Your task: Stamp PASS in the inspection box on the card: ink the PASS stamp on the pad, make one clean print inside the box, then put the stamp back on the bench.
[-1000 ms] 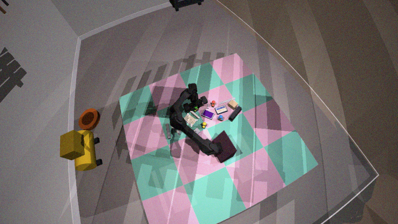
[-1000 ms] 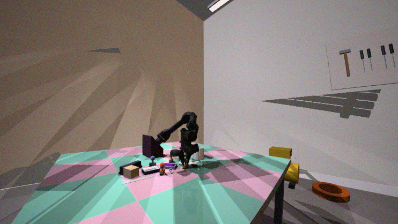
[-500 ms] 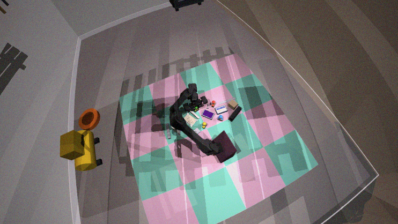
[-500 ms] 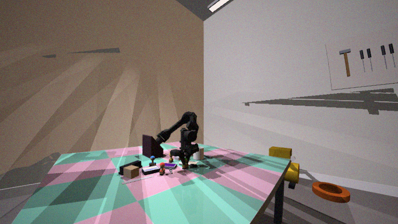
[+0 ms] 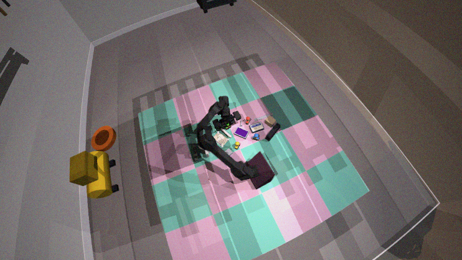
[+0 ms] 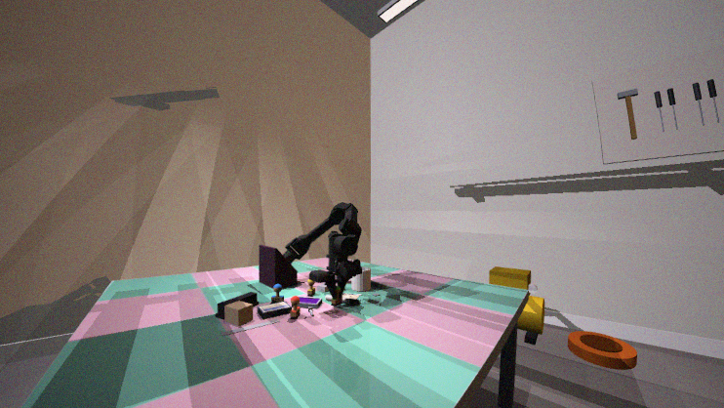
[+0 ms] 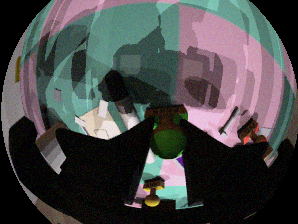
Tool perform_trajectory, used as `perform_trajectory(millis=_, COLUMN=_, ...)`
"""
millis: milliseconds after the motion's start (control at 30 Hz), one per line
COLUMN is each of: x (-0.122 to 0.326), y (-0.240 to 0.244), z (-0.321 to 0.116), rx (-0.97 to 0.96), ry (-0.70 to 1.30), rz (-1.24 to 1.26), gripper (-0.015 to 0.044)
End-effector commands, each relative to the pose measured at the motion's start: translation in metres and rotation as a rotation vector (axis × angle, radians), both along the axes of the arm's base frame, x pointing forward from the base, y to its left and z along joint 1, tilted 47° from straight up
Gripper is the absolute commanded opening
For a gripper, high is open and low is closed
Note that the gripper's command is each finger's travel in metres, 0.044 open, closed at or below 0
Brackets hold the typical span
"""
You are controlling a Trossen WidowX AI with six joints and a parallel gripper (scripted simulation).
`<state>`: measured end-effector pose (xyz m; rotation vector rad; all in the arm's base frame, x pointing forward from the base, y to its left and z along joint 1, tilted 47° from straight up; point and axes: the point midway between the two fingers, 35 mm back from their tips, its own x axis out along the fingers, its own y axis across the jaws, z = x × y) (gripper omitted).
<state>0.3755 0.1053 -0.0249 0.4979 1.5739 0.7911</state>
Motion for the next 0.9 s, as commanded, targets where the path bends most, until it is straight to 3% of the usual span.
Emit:
perform_trajectory(millis=0, x=0.0010, y=-0.0017, z=0.0015, rx=-0.003, ry=-0.004, rz=0.004, gripper=0.0000)
perform_trajectory(millis=867, x=0.0037, y=-0.0108, z=0.0099, rx=-0.004, ry=-0.005, rz=0.004, gripper=0.0000)
